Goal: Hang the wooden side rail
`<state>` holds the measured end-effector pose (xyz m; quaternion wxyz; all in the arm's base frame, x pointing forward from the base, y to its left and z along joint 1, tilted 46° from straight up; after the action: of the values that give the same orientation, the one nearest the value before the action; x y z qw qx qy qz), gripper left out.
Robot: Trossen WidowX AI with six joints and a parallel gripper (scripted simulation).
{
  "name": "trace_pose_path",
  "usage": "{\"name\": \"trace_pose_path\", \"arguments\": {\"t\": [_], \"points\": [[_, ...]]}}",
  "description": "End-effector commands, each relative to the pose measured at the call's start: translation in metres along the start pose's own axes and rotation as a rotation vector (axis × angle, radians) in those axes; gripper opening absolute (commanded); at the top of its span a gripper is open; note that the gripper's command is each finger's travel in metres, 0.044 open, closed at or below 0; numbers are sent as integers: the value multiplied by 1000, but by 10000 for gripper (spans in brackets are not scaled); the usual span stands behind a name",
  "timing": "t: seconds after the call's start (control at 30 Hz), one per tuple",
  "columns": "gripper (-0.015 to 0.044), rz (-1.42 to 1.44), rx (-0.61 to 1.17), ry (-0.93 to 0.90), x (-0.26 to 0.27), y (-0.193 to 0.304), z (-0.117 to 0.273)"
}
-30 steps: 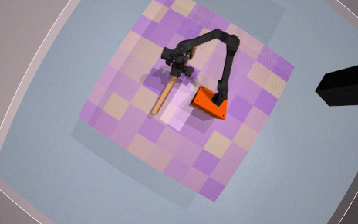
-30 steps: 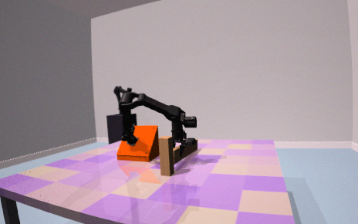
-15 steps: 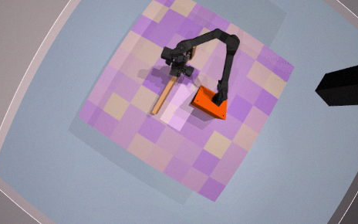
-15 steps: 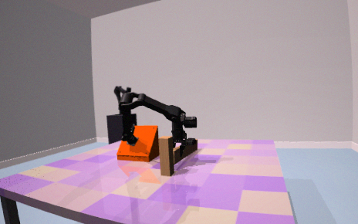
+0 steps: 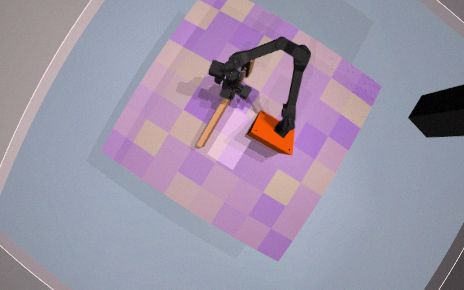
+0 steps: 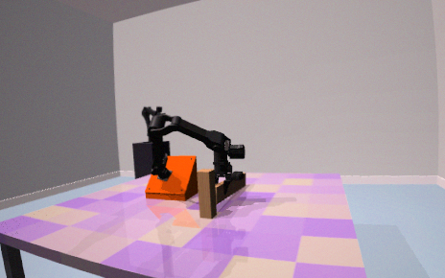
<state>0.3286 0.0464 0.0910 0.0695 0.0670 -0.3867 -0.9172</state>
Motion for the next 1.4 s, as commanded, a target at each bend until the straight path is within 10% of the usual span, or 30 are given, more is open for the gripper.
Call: {"name": "trace_pose_path", "arguments": {"t": [0.0,1.37], "points": [[0,-8,-3,15,-2,2,4],[0,-8,-2,15,-2,6,5]]}}
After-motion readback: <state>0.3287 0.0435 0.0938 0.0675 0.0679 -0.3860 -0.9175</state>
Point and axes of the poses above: the point midway between the two fingers, 35 mm back from their tips, its own z axis back along the fingers, its own x axis across the jaws, y = z × x, the point moved 6 cm from there along z, back along the fingers, and after that the axes turned 3 degrees about -z, right-handed, at the moved point
